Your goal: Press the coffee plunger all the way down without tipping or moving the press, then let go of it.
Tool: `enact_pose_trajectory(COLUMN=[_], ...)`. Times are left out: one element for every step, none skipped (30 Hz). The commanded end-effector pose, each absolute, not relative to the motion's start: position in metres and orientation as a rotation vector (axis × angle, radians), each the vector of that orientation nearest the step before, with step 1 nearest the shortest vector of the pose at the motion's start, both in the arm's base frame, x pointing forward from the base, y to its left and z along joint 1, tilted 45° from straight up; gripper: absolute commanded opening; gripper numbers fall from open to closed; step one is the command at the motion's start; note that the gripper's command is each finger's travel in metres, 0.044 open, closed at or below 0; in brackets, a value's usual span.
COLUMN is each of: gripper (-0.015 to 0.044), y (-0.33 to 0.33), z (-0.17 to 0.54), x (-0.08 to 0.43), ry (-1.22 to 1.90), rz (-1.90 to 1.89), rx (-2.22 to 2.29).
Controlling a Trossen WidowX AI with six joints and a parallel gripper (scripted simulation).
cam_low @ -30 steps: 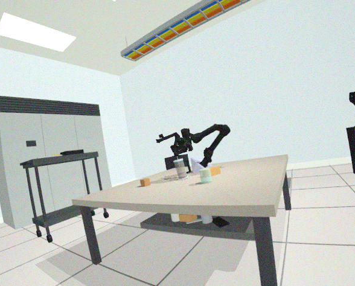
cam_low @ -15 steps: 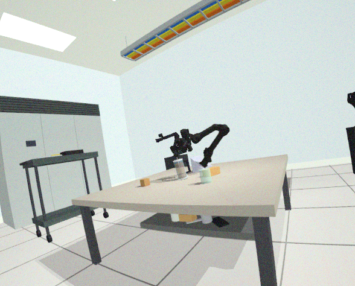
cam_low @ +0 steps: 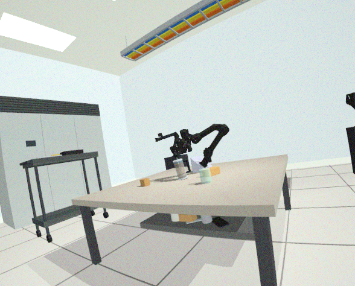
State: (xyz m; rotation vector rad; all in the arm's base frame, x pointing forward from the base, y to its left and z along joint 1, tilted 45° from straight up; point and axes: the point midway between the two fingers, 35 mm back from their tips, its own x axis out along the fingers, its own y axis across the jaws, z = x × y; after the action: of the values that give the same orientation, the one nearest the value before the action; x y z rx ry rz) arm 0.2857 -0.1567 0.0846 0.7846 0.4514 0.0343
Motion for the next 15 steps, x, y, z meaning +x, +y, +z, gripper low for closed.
enact_pose_trajectory(gripper=[0.0125, 0.0125, 0.0125, 0.0125, 0.0125, 0.0125, 0.0125, 0.0125, 0.0125, 0.0125, 0.0125, 0.0125, 0.0125, 0.0125, 0.0125], y=[-0.1518, -0.1519, -0.1520, -0.1520, -0.1521, -0.1521, -0.1523, -0.1523, -0.1524, -0.1524, -0.1526, -0.1530, -0.1530, -0.1529, -0.1528], z=[0.0795, 0.0795, 0.0795, 0.0795, 0.0794, 0.0793, 0.0793, 0.0793, 0.0792, 0.0792, 0.0793, 0.0797, 0.0795, 0.0793, 0.0791], x=[0.2862, 0.2863, 0.2863, 0.2863, 0.2863, 0.2864, 0.2864, 0.2864, 0.2864, 0.2865, 0.2865, 0.2865, 0.2865, 0.2866, 0.2867], ry=[0.469, 0.469, 0.469, 0.469, 0.469, 0.469, 0.469, 0.469, 0.469, 0.469, 0.469, 0.469, 0.469, 0.469, 0.469], rz=[0.043, 0.043, 0.043, 0.043, 0.043, 0.043, 0.043, 0.043, 0.043, 0.043, 0.043, 0.043, 0.043, 0.043, 0.043], rx=[0.803, 0.803, 0.803, 0.803, 0.803, 0.803, 0.803, 0.803, 0.803, 0.803, 0.803, 0.803, 0.803, 0.803, 0.803])
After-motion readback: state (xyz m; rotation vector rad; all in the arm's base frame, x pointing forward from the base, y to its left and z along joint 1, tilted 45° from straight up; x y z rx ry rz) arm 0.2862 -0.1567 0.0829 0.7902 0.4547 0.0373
